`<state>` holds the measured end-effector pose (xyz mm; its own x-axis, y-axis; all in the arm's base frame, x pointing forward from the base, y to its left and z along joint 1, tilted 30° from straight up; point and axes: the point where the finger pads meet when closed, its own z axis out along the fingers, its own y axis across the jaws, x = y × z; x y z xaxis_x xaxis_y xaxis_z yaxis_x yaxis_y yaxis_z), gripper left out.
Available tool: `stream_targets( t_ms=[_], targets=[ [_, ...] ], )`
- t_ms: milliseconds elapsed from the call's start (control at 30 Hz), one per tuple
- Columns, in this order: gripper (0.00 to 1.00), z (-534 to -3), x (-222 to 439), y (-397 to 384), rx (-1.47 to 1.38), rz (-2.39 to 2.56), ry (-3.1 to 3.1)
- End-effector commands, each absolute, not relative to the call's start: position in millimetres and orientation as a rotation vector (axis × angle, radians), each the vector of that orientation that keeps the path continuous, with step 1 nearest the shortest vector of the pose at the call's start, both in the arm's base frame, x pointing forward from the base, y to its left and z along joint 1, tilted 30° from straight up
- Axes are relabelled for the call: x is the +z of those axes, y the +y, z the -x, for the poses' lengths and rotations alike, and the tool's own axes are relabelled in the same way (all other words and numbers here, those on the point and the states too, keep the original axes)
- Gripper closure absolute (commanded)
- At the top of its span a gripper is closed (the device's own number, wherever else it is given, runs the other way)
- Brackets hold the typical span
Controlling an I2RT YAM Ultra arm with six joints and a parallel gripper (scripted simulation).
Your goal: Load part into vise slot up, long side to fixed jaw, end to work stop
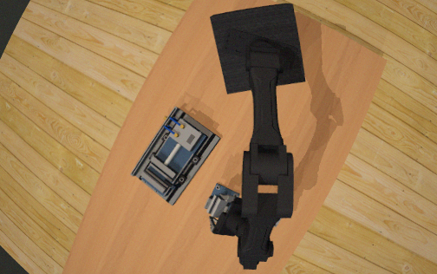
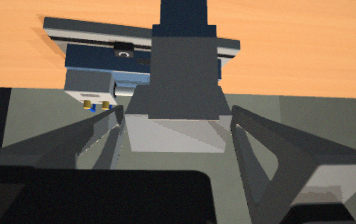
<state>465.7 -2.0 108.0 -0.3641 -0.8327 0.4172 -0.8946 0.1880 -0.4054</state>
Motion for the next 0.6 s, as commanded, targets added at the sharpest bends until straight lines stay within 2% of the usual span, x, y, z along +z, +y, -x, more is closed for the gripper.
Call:
stream_targets(
  t_ms=[0,567],
  targets=[
    [0.19,-469.9,123.6,-3.5,0.958,-1.693,-2.36],
    [0.19,-472.0,122.9,-1.6,0.967,-1.695,-2.368]
  ],
)
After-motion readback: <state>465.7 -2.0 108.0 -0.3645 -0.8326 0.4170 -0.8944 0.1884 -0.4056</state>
